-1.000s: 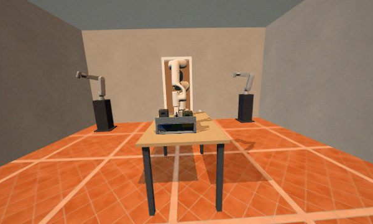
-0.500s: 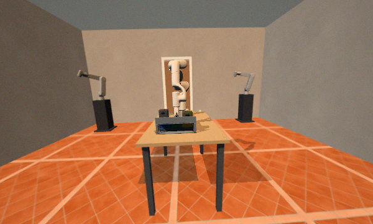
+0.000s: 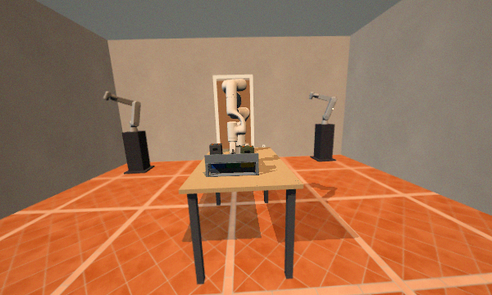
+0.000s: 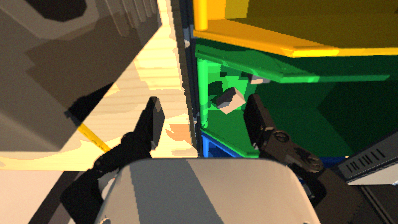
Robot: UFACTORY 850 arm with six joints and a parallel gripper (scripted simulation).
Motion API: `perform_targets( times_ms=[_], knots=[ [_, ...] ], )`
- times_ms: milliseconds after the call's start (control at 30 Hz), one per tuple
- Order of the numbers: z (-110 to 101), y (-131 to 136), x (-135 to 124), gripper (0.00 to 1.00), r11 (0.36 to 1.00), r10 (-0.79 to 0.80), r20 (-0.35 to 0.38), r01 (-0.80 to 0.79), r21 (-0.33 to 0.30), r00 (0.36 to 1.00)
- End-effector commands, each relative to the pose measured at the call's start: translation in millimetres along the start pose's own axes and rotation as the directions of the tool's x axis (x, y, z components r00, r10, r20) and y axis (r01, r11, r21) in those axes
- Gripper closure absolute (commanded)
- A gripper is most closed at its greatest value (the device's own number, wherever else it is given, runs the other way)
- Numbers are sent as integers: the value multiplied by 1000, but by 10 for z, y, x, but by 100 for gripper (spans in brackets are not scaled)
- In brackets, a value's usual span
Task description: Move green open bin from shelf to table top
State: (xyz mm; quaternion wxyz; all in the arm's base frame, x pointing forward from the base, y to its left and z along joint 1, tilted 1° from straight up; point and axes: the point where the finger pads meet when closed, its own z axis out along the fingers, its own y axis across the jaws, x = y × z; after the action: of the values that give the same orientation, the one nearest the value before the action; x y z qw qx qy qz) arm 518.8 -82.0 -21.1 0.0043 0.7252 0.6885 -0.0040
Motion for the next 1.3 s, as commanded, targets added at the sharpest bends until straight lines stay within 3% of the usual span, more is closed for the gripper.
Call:
perform_targets(
  times_ms=[0, 1267],
  knots=[
    [74, 7, -1, 0, 1000, 0, 0, 0, -1, 1000],
    [123, 6, -1, 0, 1000, 0, 0, 0, -1, 1000]
  ],
)
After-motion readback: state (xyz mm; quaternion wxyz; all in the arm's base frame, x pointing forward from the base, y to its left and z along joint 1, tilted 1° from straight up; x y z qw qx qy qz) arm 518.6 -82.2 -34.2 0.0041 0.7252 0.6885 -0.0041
